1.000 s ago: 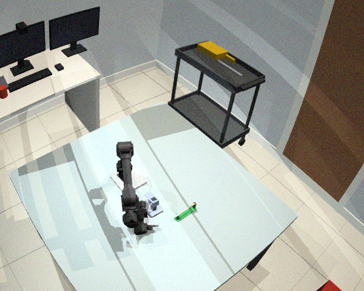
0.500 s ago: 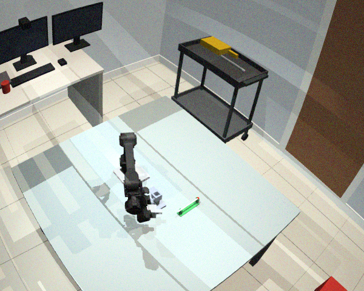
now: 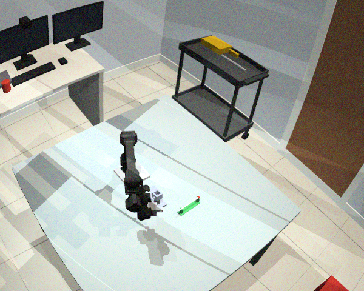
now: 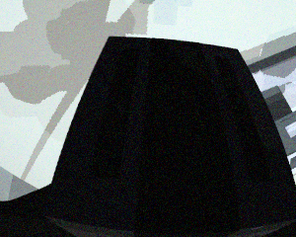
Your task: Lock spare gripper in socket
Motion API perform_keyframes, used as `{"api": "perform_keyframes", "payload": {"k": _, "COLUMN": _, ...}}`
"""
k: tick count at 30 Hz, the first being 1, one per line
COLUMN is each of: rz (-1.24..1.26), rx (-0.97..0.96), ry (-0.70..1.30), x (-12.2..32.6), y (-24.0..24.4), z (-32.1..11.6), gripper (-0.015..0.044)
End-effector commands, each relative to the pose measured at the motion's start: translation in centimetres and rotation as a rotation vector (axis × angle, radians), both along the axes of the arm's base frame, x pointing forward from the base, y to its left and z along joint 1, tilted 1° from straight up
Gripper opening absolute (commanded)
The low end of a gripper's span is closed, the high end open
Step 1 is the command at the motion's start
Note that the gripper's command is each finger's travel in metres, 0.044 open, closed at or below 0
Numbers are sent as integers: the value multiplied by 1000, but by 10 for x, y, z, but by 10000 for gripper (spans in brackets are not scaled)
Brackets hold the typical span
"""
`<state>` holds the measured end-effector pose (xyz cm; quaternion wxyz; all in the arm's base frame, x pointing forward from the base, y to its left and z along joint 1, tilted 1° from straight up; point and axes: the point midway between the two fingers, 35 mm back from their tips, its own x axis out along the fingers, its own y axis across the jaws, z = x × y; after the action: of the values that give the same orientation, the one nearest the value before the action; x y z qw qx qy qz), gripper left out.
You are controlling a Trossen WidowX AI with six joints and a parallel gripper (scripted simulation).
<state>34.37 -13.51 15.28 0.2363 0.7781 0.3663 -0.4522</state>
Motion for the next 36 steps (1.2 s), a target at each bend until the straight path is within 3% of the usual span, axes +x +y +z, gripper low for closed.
{"api": "perform_keyframes", "payload": {"k": 1, "rz": 13, "rx": -7, "ry": -9, "x": 0, "y": 2, "z": 1, "gripper": 0}}
{"api": "perform_keyframes", "payload": {"k": 36, "rz": 644, "rx": -543, "ry": -368, "x": -27, "y": 59, "z": 32, "gripper": 0}}
